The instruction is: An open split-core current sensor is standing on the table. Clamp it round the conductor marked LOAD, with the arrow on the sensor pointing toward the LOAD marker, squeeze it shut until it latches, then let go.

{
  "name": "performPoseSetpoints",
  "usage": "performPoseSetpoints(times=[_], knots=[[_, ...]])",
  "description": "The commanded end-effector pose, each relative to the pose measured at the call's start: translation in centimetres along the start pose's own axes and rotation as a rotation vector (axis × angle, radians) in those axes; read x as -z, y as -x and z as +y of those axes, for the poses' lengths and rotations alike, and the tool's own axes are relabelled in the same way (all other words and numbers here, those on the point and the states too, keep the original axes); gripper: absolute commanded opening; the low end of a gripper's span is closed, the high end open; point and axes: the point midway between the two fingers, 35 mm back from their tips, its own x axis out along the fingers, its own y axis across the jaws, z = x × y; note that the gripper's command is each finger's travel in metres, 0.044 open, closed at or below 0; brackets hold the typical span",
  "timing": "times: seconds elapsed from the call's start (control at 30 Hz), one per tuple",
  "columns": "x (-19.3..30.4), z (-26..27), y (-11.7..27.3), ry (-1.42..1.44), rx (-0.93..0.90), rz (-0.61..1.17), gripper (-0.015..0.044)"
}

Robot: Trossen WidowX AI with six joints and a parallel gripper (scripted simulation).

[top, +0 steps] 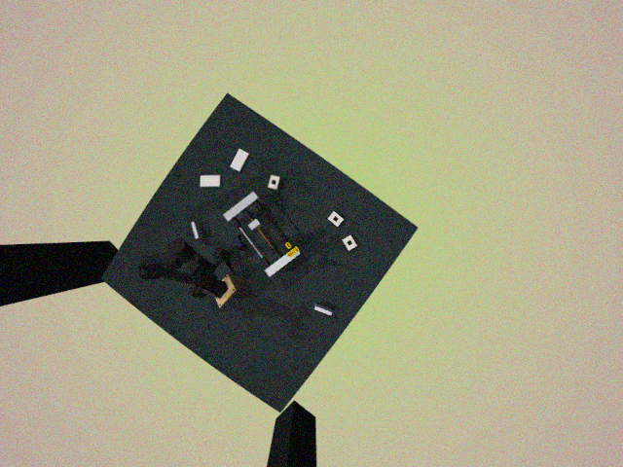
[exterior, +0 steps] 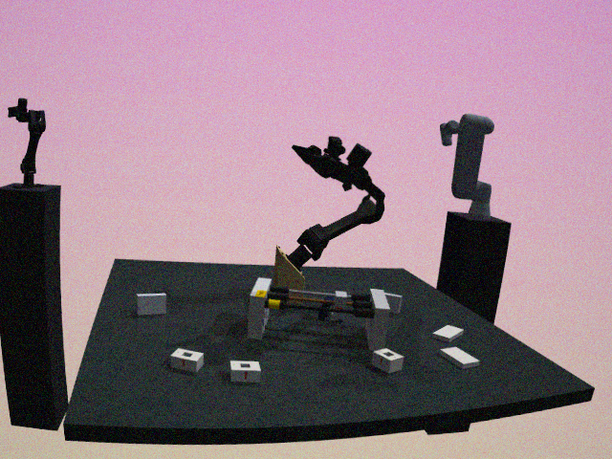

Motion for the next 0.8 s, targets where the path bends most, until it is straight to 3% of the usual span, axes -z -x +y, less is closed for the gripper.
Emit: performPoseSetpoints(times=[0.0,0.23,0.47,0.77], knots=[[0.3,7.3,3.6,0.058,-0.336,-0.074,0.044],[1.3,15.6,11.9,0.137,-0.82,-0.197,0.044],[2.9,19.6,22.5,0.193,-1.284,-0.34,0.044],[3.2,19.8,24.1,0.198,-1.351,-0.363,0.044]])
